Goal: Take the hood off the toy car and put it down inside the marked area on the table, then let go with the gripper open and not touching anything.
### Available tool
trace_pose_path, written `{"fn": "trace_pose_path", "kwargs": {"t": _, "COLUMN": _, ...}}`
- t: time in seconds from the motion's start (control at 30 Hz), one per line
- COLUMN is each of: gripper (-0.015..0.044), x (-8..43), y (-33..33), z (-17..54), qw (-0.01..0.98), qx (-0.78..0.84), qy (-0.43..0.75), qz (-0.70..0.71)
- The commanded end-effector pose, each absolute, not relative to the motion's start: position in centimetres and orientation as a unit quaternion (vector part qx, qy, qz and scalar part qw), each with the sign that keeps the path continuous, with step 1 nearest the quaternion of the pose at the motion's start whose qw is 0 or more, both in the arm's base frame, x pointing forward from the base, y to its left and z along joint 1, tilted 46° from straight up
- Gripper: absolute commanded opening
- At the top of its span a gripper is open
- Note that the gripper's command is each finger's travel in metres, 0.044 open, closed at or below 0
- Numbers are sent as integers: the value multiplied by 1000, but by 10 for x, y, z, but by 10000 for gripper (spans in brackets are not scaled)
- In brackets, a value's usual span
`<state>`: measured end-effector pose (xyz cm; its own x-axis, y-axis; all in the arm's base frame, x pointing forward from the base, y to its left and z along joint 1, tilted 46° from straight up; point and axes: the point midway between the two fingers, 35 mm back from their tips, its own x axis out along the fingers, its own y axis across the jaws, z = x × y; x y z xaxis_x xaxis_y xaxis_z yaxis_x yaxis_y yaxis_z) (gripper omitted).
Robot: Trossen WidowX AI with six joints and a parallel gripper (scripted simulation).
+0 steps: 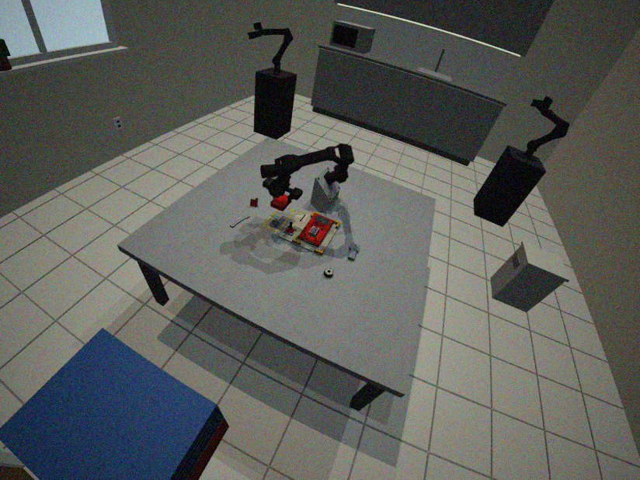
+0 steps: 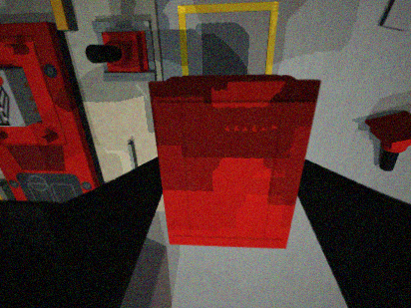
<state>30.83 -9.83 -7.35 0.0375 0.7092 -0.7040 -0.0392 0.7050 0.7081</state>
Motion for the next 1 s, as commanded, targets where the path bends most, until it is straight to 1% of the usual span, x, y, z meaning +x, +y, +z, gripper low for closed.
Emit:
{"fn": "trace_pose_path", "kwargs": {"t": 0.0, "gripper": 0, "x": 310, "y": -99, "z": -75, "qw": 673, "qx": 260, "qy": 634, "qz": 280}}
{"fn": "trace_pose_path", "kwargs": {"t": 0.97, "gripper": 0, "x": 312, "y": -86, "z": -89, "qw": 673, "qx": 260, "qy": 634, "qz": 279}}
